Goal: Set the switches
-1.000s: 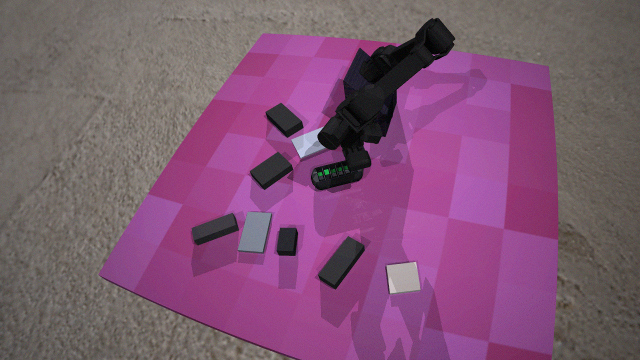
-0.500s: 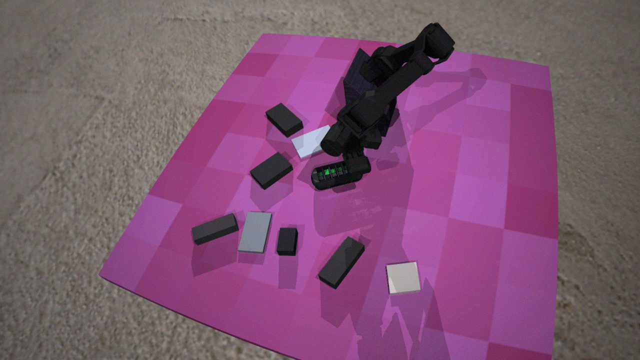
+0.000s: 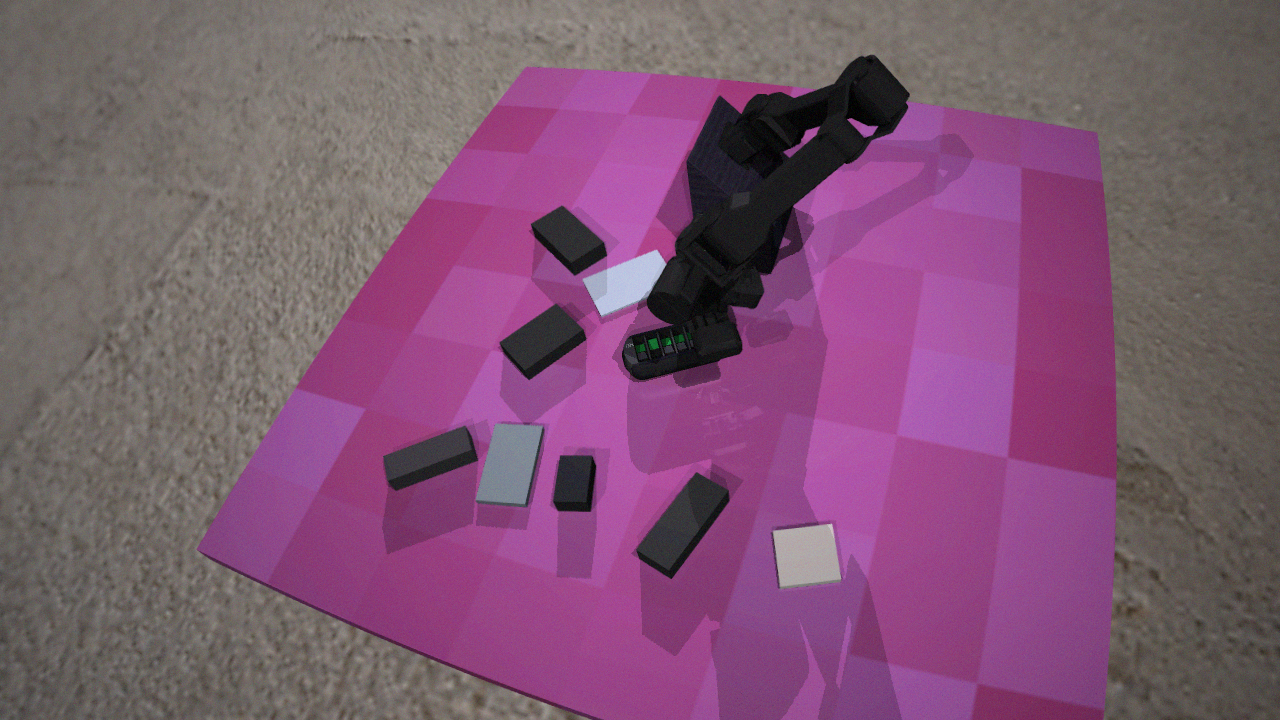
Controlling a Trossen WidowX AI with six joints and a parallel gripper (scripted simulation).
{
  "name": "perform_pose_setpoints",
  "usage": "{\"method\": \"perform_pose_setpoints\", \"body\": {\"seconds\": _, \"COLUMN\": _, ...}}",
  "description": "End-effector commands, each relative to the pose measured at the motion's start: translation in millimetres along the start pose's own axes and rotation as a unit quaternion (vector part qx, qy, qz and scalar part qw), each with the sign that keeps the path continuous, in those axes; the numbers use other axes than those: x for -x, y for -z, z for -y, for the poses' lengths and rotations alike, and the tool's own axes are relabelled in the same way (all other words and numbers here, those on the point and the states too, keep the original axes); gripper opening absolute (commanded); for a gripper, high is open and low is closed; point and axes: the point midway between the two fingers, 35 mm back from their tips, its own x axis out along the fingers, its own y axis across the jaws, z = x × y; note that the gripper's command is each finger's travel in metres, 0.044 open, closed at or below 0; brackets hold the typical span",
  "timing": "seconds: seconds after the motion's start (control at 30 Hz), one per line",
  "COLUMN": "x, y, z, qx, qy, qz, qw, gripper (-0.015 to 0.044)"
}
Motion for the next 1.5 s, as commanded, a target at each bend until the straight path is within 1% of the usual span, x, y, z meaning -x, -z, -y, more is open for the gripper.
{"method": "perform_pose_setpoints", "body": {"seconds": 0.0, "x": -3.2, "y": -1.3, "z": -0.7, "qx": -0.003, "qy": -0.001, "qz": 0.003, "qw": 1.000, "gripper": 0.0000}}
{"method": "perform_pose_setpoints", "body": {"seconds": 0.33, "x": -0.4, "y": -1.0, "z": -0.7, "qx": -0.001, "qy": -0.001, "qz": 0.003, "qw": 1.000, "gripper": 0.0000}}
{"method": "perform_pose_setpoints", "body": {"seconds": 0.43, "x": 31.7, "y": -0.1, "z": -0.2, "qx": -0.002, "qy": -0.001, "qz": 0.002, "qw": 1.000, "gripper": 0.0000}}
{"method": "perform_pose_setpoints", "body": {"seconds": 0.5, "x": 41.8, "y": -0.5, "z": -0.5, "qx": -0.002, "qy": -0.001, "qz": 0.002, "qw": 1.000, "gripper": 0.0000}}
{"method": "perform_pose_setpoints", "body": {"seconds": 0.63, "x": 41.8, "y": 1.0, "z": -0.4, "qx": -0.002, "qy": -0.001, "qz": 0.002, "qw": 1.000, "gripper": 0.0000}}
{"method": "perform_pose_setpoints", "body": {"seconds": 0.77, "x": 42.1, "y": 32.2, "z": -0.4, "qx": 0.001, "qy": -0.001, "qz": 0.001, "qw": 1.000, "gripper": 0.0000}}
{"method": "perform_pose_setpoints", "body": {"seconds": 0.83, "x": 42.0, "y": 38.6, "z": -0.9, "qx": 0.002, "qy": -0.001, "qz": 0.001, "qw": 1.000, "gripper": 0.0000}}
{"method": "perform_pose_setpoints", "body": {"seconds": 1.47, "x": 15.5, "y": 38.7, "z": -0.6, "qx": 0.002, "qy": -0.001, "qz": 0.001, "qw": 1.000, "gripper": 0.0000}}
